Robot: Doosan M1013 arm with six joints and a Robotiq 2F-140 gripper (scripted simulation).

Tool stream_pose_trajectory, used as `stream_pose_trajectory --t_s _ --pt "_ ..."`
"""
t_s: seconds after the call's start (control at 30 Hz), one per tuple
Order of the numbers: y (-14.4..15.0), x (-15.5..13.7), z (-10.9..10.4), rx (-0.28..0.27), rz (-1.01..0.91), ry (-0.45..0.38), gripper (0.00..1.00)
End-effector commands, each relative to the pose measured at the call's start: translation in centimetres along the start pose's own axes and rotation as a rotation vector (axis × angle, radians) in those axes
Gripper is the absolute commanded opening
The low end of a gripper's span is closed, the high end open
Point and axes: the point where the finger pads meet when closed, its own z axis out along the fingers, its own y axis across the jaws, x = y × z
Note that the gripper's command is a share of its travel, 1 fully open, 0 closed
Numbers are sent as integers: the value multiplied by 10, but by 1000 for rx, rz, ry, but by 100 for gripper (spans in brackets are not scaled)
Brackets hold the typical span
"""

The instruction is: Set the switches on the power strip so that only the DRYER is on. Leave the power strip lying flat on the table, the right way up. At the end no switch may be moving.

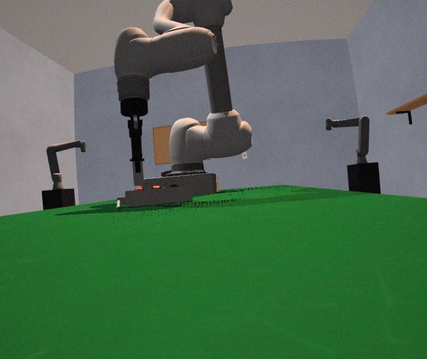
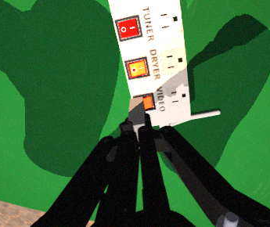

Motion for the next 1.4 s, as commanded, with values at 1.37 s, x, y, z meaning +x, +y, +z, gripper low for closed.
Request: stream_pose_trajectory --t_s 1.37 --pt "0 0 9 0 0 0 0"
